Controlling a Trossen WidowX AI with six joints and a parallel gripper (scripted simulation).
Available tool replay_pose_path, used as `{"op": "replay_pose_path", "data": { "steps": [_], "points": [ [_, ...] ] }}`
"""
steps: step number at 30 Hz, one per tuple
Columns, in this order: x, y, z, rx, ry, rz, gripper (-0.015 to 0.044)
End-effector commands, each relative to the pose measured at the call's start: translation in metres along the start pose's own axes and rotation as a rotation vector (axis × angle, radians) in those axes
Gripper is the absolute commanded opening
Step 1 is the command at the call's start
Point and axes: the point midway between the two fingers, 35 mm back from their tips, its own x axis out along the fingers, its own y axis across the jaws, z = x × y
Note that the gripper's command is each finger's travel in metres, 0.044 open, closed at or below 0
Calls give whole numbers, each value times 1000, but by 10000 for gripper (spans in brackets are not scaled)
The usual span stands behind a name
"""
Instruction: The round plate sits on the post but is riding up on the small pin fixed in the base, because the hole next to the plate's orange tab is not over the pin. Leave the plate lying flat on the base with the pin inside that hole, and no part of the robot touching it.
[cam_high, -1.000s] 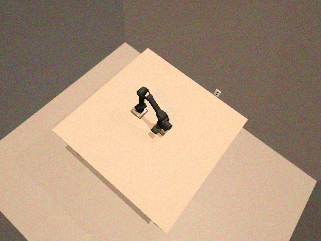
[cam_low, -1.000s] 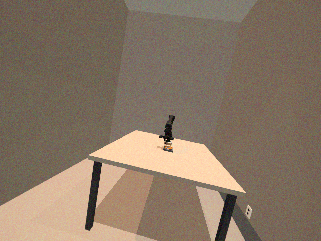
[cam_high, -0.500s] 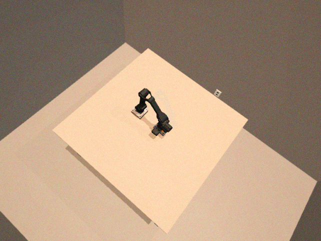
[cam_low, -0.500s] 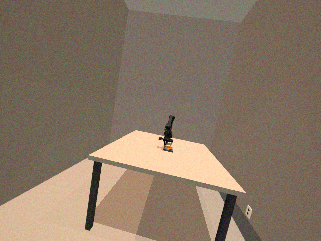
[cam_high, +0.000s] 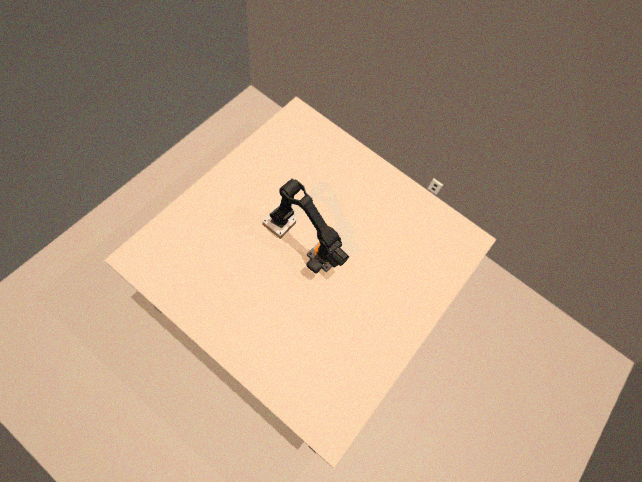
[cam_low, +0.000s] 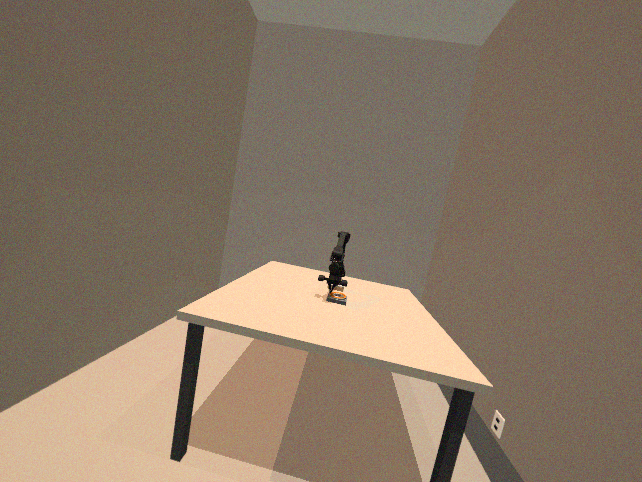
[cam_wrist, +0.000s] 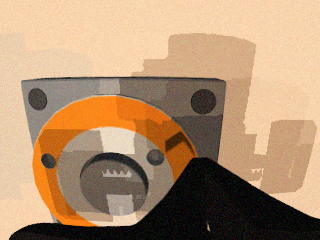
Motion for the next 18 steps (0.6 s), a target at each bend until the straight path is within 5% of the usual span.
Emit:
{"op": "replay_pose_path", "data": {
  "steps": [1, 18],
  "points": [
    [1, 3, 7, 1, -6, 3, 0],
    [0, 19, 23, 1, -8, 4, 0]
  ]
}}
